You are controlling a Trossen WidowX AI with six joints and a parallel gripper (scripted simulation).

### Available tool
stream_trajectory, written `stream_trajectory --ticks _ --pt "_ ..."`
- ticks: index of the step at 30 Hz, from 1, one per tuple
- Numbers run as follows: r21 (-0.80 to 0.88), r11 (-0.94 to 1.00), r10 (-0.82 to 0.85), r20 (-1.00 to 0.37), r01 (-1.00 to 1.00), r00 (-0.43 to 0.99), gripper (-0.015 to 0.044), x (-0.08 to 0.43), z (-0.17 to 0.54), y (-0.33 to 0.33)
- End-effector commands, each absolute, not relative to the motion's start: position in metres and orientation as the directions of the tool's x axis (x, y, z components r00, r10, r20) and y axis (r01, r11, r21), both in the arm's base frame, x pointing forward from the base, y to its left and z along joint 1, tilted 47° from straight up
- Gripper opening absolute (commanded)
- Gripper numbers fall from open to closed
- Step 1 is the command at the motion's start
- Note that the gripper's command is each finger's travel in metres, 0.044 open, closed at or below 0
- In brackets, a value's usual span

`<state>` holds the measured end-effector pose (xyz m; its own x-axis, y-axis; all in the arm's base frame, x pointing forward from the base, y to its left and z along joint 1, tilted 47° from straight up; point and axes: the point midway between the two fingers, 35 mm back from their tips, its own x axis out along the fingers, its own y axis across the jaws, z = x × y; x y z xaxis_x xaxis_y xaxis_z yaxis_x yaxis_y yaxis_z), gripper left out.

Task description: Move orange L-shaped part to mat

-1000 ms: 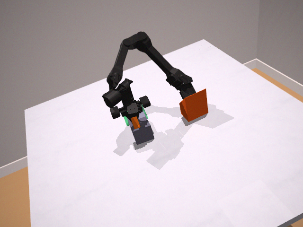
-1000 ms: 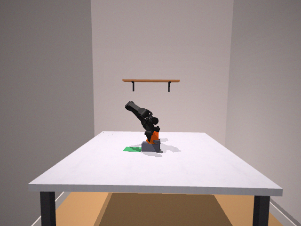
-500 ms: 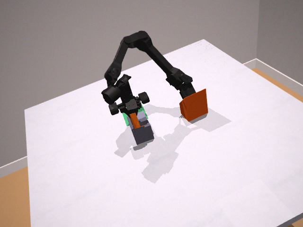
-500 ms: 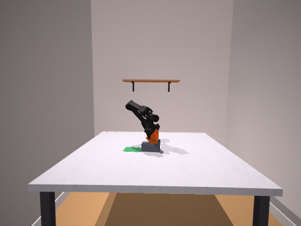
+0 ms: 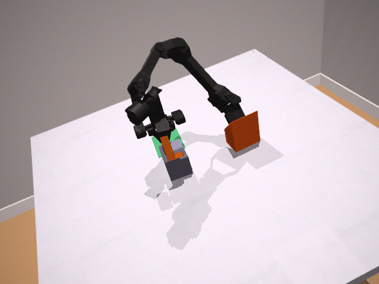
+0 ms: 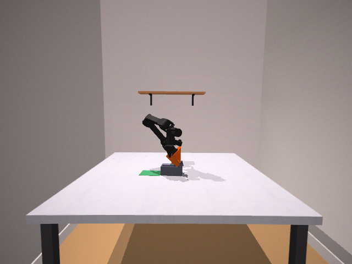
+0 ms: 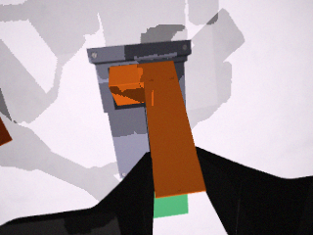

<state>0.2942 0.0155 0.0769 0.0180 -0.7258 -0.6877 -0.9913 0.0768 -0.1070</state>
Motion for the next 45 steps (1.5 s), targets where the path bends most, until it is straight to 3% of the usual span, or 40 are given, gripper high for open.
stream_trajectory --ticks 1,23,45 --pt "-0.109 0.082 -0.723 -0.691 -0.991 0.017 0.0 0.294 0.081 0.021" --pt "-0.109 0.082 -0.723 -0.691 -0.991 0.016 0.0 0.294 0.098 0.037" --pt "-0.108 0.081 -0.725 -0.688 -0.991 0.015 0.0 0.276 0.158 -0.026"
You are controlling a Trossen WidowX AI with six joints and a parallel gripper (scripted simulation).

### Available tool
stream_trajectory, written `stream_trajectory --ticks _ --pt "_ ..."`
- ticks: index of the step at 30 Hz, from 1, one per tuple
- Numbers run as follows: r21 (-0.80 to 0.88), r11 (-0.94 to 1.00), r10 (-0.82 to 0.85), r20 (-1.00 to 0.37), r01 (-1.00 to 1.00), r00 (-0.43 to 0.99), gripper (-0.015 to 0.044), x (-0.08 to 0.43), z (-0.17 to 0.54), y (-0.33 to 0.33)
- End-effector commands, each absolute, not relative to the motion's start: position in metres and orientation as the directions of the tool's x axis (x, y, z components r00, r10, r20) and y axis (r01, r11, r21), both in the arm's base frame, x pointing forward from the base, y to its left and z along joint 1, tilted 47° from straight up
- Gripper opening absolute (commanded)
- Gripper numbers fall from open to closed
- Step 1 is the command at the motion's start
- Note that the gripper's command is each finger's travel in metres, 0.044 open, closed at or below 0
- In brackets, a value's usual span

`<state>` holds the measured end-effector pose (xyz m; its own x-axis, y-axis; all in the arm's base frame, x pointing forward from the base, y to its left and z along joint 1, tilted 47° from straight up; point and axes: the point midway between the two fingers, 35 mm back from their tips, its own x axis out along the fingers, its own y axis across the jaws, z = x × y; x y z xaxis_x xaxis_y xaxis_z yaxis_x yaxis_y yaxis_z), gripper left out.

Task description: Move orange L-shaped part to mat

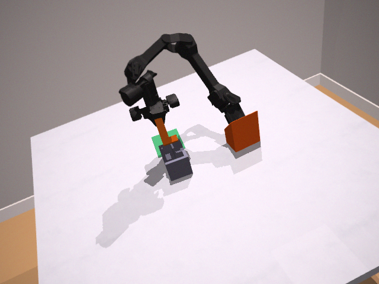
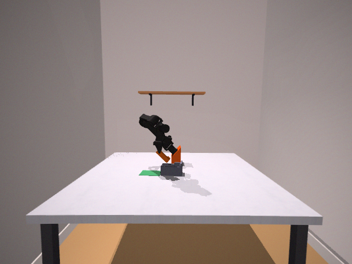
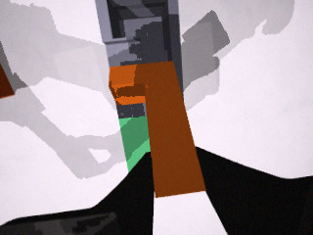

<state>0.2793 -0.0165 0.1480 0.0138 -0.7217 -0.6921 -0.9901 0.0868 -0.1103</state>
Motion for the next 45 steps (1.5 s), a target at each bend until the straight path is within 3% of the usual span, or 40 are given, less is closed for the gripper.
stream_trajectory --ticks 1,17,45 --pt "-0.108 0.081 -0.725 -0.688 -0.991 0.015 0.0 0.275 0.161 -0.028" --pt "-0.108 0.081 -0.727 -0.686 -0.991 0.015 0.0 0.257 0.212 -0.077" --pt "-0.109 0.081 -0.728 -0.685 -0.991 0.016 0.0 0.258 0.189 -0.103"
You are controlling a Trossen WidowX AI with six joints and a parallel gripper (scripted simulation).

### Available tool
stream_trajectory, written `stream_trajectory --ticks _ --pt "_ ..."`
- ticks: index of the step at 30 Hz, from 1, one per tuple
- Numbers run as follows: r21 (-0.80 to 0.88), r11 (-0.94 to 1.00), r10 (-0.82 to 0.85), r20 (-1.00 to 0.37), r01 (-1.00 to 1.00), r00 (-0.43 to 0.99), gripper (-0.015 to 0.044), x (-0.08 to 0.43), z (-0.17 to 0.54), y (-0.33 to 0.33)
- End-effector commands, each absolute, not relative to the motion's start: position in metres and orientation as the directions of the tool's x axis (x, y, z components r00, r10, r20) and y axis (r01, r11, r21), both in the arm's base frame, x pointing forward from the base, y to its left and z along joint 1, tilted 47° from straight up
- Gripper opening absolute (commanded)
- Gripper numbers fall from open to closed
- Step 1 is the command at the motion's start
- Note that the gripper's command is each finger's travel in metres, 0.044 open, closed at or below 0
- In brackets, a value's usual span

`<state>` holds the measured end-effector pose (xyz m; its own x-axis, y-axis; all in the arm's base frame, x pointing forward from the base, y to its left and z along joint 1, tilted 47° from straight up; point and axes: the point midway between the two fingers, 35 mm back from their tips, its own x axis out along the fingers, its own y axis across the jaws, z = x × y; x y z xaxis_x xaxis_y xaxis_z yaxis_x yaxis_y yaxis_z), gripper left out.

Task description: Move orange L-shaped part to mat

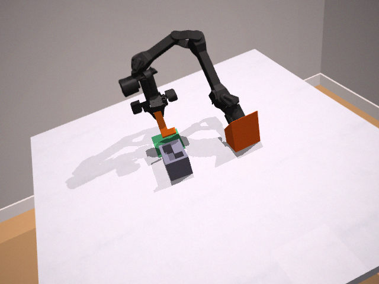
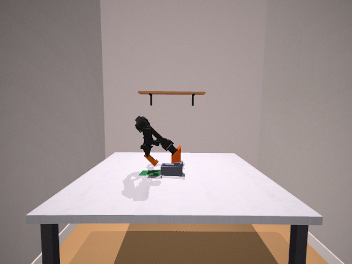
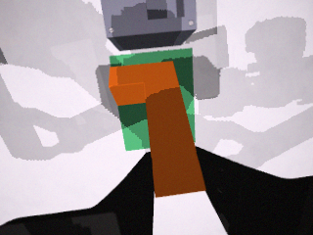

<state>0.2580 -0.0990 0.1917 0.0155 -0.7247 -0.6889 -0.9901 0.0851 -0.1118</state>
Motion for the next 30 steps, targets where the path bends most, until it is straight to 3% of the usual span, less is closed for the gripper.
stream_trajectory --ticks 1,30 --pt "-0.109 0.081 -0.728 -0.685 -0.991 0.016 0.0 0.258 0.188 -0.104" --pt "-0.111 0.081 -0.73 -0.683 -0.991 0.017 0.0 0.258 0.158 -0.137"
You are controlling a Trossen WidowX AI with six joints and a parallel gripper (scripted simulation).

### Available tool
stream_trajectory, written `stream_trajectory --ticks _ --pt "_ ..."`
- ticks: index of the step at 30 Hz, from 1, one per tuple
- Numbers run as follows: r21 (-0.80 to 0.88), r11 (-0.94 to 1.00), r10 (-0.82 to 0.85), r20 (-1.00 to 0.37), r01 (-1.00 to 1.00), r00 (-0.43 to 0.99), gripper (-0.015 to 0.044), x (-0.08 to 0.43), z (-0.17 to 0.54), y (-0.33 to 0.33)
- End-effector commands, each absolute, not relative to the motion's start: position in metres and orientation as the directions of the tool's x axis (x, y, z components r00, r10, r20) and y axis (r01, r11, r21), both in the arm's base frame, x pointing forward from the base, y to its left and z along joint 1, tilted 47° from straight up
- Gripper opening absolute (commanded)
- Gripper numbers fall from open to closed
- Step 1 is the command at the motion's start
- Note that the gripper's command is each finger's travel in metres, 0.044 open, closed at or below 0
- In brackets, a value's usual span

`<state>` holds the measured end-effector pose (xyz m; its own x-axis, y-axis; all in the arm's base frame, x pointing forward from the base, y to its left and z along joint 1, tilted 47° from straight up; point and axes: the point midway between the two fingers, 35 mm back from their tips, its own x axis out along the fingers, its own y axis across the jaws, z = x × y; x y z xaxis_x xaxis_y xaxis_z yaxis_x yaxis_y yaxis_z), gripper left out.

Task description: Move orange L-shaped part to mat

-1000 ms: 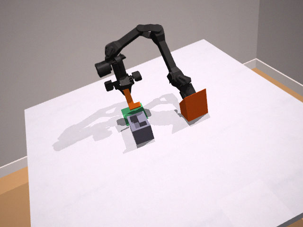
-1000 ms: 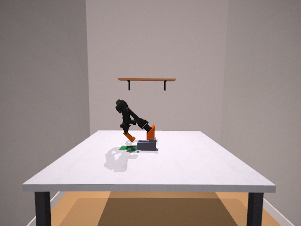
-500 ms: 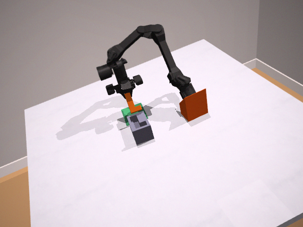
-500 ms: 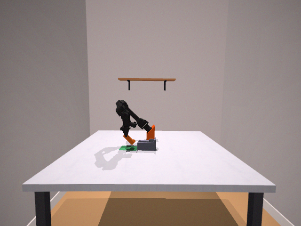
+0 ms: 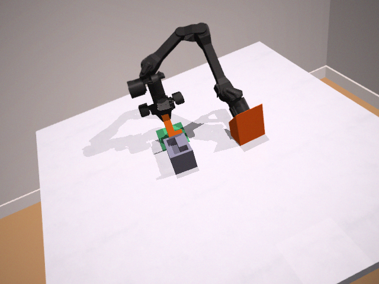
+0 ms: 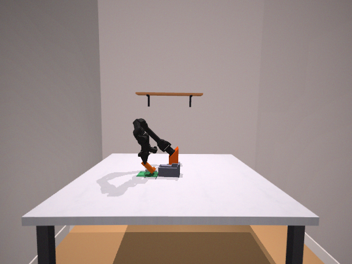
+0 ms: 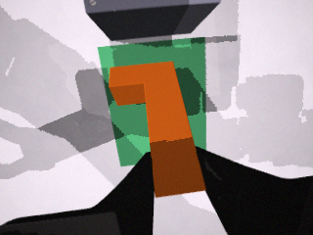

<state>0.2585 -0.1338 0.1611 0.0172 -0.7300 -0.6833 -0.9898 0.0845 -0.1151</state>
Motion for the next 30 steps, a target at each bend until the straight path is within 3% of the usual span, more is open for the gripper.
stream_trajectory --ticks 1,10,25,30 --pt "-0.111 0.081 -0.73 -0.683 -0.991 0.017 0.0 0.258 0.157 -0.137" --pt "-0.113 0.085 -0.731 -0.682 -0.99 0.015 0.0 0.258 0.157 -0.137" --pt "-0.11 0.084 -0.723 -0.69 -0.99 0.016 0.0394 0.261 0.185 -0.105" --pt "-0.107 0.081 -0.727 -0.686 -0.991 0.015 0.04 0.257 0.217 -0.073"
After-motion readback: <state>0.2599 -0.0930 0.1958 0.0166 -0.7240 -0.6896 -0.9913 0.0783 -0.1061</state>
